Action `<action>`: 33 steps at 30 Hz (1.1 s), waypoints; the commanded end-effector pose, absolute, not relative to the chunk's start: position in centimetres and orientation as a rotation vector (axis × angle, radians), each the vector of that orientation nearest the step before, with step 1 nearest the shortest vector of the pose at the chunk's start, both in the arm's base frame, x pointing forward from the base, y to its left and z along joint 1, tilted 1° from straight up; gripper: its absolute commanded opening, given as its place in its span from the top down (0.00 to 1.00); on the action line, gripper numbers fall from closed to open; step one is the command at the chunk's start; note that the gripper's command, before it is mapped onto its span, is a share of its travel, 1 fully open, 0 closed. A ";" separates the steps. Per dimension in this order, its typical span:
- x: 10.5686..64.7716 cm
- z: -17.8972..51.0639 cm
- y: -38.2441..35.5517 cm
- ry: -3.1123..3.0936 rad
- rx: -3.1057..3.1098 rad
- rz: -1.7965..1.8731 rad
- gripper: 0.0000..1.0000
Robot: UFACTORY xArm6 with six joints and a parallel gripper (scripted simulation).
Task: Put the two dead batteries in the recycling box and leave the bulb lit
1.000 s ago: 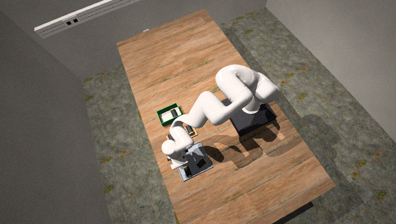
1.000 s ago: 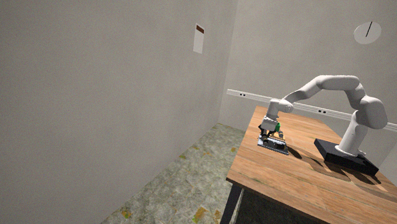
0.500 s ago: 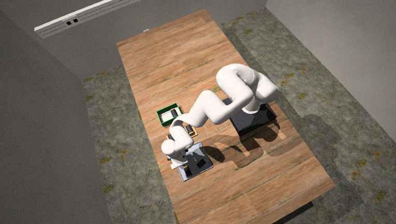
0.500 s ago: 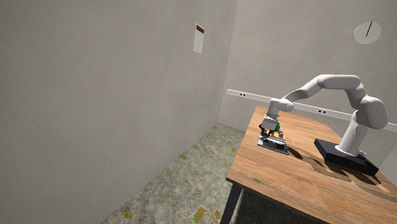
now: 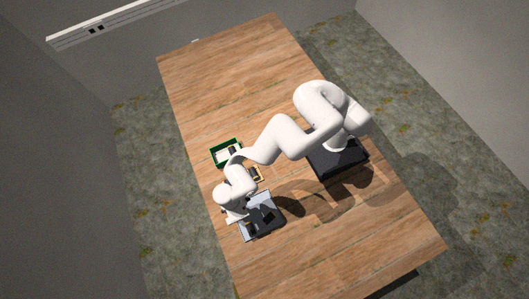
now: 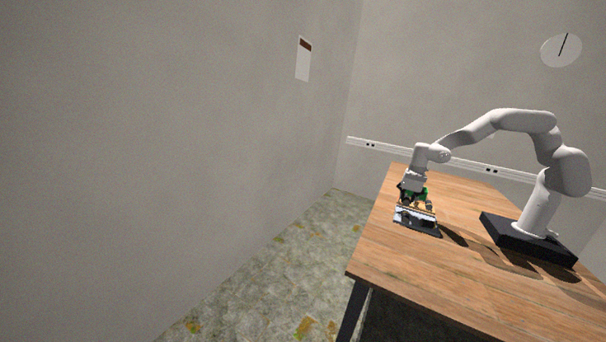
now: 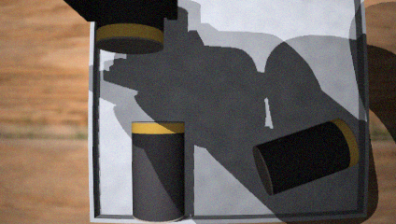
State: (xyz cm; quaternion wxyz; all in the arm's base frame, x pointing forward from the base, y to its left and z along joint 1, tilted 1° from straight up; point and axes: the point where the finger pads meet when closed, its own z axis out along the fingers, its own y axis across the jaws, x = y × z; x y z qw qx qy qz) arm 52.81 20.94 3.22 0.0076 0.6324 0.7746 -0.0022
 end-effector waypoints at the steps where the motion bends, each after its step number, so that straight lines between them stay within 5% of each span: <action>1: 53.0 4.9 21.0 2.419 1.975 0.003 0.72; 6: 52.9 11.0 21.1 2.419 1.975 0.003 0.72; 18: 53.0 11.4 20.0 2.419 1.975 0.003 0.72; 33: 55.0 11.6 5.6 2.419 1.975 0.003 0.72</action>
